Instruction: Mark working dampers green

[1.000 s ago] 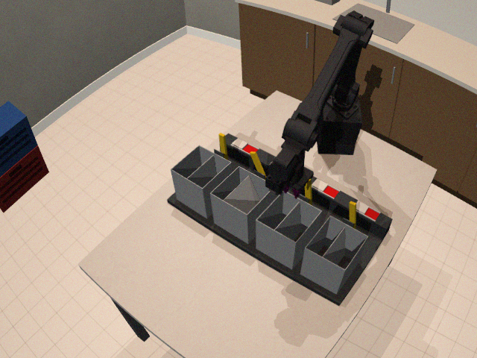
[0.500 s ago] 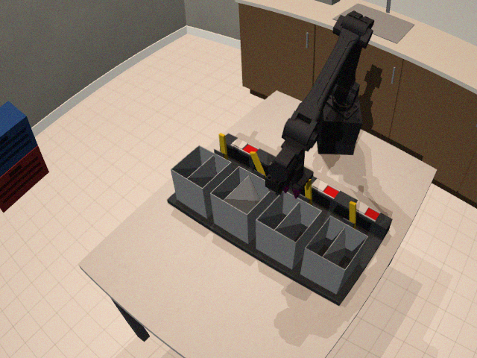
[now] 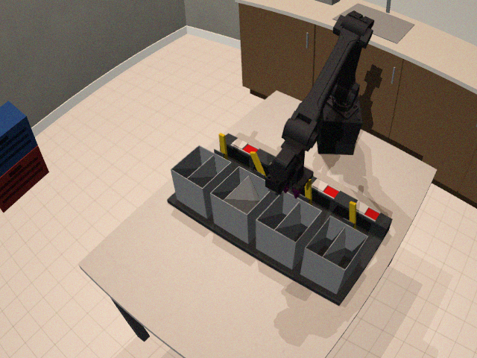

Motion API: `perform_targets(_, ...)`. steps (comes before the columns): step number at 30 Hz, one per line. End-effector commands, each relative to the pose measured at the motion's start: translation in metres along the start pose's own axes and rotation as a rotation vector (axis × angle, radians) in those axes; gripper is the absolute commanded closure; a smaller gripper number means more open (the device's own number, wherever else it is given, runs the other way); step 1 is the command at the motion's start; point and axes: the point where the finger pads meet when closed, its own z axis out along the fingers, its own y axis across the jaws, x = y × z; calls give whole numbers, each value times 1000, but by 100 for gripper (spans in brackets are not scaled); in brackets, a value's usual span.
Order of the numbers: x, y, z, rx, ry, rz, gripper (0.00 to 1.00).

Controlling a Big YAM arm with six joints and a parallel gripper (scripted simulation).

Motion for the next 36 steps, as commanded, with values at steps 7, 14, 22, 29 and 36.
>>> perform_targets(7,-5,-2,-8,0,-24,12,64)
perform_targets(14,15,-7,-8,-24,-40,-2,64)
perform_targets(22,116,-24,14,-130,-37,-4,64)
perform_targets(29,102,-14,14,-142,-46,-31,64)
perform_targets(36,102,-19,8,-136,-53,-13,64)
